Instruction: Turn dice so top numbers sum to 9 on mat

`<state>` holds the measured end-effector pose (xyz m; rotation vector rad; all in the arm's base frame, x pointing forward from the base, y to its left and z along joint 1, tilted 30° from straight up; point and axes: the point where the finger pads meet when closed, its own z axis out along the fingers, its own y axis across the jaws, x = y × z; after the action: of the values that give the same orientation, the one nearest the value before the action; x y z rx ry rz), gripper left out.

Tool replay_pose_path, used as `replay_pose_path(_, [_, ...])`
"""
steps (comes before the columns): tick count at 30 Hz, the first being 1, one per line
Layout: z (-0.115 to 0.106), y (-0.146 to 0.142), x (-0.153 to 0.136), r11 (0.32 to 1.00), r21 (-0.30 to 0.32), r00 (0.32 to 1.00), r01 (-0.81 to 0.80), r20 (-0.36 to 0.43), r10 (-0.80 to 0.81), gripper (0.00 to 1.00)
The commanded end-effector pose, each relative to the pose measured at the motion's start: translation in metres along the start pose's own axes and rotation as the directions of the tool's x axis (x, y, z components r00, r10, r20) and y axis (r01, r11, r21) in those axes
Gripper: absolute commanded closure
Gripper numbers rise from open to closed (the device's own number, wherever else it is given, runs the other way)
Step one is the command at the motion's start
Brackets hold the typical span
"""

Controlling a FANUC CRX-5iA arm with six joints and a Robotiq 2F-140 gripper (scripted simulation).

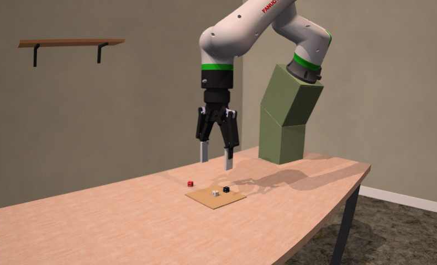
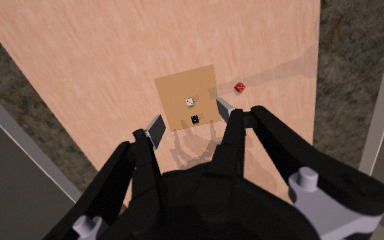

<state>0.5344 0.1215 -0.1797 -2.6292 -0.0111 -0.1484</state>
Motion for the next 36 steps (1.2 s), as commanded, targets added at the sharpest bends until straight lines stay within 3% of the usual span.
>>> replay_pose_path(1, [0.0, 0.0, 0.0, 1.0, 0.0, 1.0, 0.0, 0.0, 0.0, 0.0])
replay_pose_path(13, [0.0, 0.0, 0.0, 1.0, 0.0, 1.0, -0.003, 0.0, 0.003, 0.0])
replay_pose_path(20, [0.0, 0.005, 0.001, 0.996, -0.001, 0.996, -0.091, 0.0, 0.091, 0.0])
replay_pose_path(24, [0.002, 0.013, 0.002, 0.965, -0.001, 0.965, -0.264, 0.0, 0.264, 0.0])
replay_pose_path(36, [0.004, 0.026, 0.003, 0.857, -0.002, 0.857, -0.515, -0.001, 0.515, 0.0])
